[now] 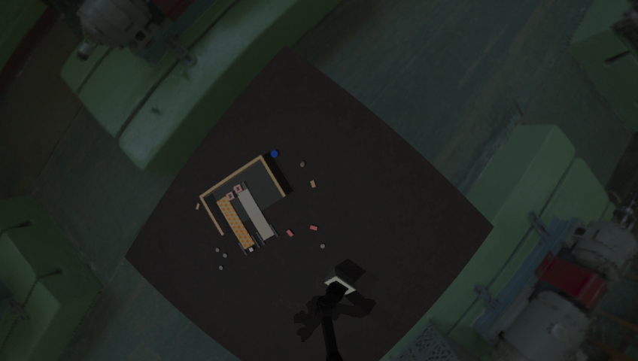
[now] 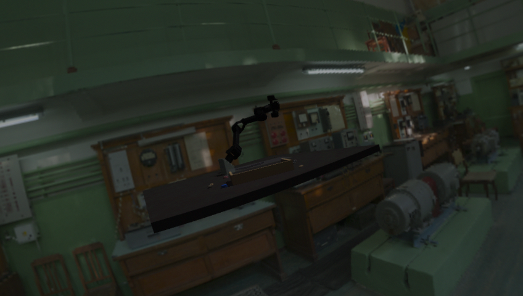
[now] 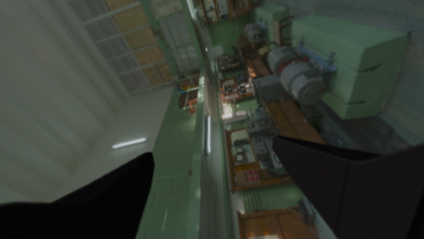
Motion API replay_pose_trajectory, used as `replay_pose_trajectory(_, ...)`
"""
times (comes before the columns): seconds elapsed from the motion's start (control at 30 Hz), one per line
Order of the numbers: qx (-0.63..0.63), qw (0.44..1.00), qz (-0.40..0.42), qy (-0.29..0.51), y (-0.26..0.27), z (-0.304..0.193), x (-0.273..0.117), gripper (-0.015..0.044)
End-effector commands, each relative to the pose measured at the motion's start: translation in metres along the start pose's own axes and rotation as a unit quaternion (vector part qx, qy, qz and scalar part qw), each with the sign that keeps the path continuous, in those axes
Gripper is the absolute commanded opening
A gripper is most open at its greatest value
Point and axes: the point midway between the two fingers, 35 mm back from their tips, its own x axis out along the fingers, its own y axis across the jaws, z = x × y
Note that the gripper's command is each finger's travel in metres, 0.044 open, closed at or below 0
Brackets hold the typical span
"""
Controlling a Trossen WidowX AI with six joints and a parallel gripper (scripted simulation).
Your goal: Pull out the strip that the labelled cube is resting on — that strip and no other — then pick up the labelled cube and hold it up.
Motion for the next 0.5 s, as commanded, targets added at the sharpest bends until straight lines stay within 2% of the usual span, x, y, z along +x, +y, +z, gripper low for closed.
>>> replay_pose_trajectory(0.0,0.002,1.000,0.000,-0.002,0.000,0.001,0.000,0.0400)
replay_pose_trajectory(0.27,0.135,0.982,0.029,-0.132,0.005,0.078,-0.031,0.0400)
replay_pose_trajectory(0.47,0.314,0.910,0.093,-0.252,0.009,0.154,-0.086,0.0400)
